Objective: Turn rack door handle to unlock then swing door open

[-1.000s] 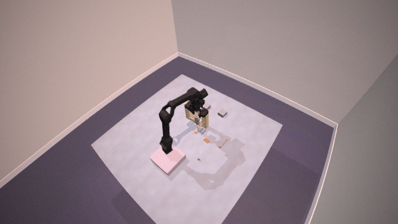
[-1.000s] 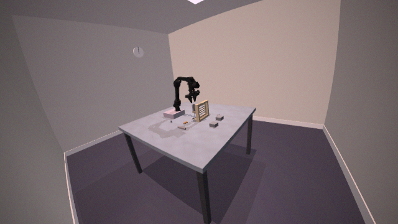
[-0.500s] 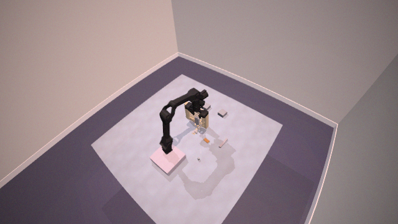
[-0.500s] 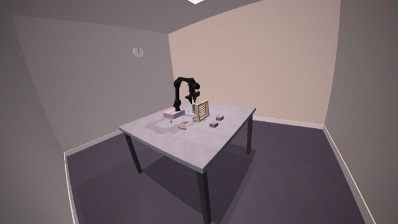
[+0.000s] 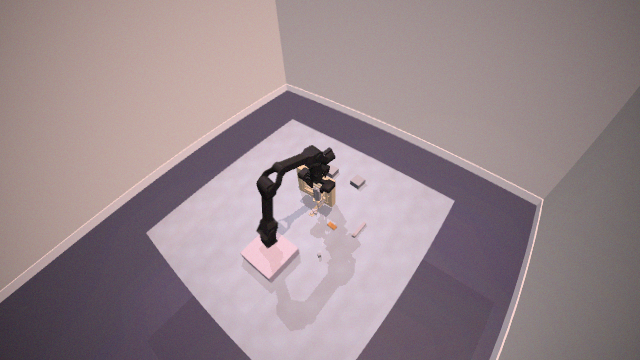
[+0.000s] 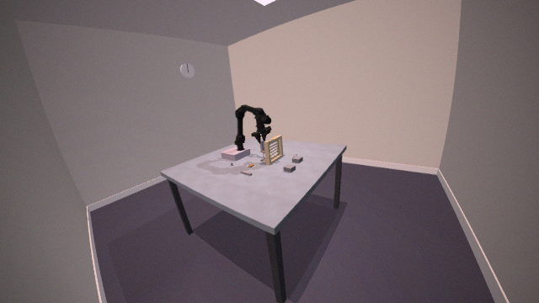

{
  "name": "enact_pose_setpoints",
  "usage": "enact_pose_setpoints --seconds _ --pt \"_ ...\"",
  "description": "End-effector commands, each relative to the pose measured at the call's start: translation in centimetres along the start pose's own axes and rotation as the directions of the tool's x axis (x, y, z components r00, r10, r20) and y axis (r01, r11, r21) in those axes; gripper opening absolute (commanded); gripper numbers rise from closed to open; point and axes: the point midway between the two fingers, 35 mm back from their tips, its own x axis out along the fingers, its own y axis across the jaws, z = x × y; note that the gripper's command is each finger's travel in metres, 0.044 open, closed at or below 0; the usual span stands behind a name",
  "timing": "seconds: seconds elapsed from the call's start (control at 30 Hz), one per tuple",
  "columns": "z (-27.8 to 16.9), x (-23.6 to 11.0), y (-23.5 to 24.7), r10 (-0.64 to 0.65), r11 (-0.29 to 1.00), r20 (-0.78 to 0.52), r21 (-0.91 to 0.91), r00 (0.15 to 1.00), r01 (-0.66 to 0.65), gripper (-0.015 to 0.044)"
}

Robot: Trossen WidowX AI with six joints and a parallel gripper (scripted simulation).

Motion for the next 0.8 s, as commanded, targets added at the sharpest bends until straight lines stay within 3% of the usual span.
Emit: enact_pose_setpoints --seconds 0.0,0.57,0.77 --pt "-0.1 0.9 0.0 0.000 1.000 -0.002 -0.007 1.000 0.000 0.0291" --pt "-0.3 3.4 0.1 0.000 1.000 -0.002 -0.007 1.000 0.000 0.0291" --pt "-0.3 3.4 0.1 0.000 1.000 -0.002 -0.007 1.000 0.000 0.0133"
